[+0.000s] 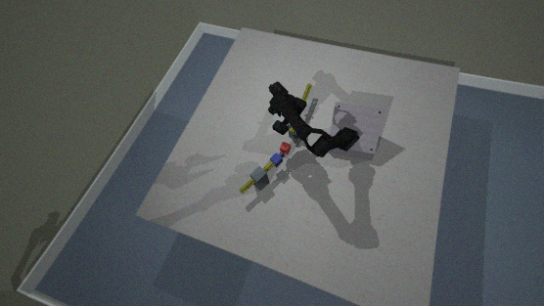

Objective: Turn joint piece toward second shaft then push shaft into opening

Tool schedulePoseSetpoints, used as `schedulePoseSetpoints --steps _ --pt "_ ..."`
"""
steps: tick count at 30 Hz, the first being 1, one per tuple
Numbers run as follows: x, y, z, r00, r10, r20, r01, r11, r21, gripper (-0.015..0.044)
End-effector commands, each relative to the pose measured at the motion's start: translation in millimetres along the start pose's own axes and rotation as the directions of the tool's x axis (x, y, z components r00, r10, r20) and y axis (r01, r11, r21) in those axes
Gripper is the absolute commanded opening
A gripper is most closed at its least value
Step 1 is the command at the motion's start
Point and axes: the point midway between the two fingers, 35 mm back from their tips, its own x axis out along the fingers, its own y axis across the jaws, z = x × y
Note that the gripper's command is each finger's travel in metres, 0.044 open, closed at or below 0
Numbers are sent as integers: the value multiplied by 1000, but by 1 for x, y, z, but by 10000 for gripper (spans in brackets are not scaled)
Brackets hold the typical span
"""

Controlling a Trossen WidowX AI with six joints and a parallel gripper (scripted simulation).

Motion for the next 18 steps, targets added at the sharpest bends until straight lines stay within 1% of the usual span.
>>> schedulePoseSetpoints --steps 1,9,18 --pt "2 -1 -1 1000 -5 -3 6 993 115 440" --pt "5 -1 -1 1000 -10 -2 10 942 336 440" --pt "8 -1 -1 1000 -15 -1 13 826 564 440"
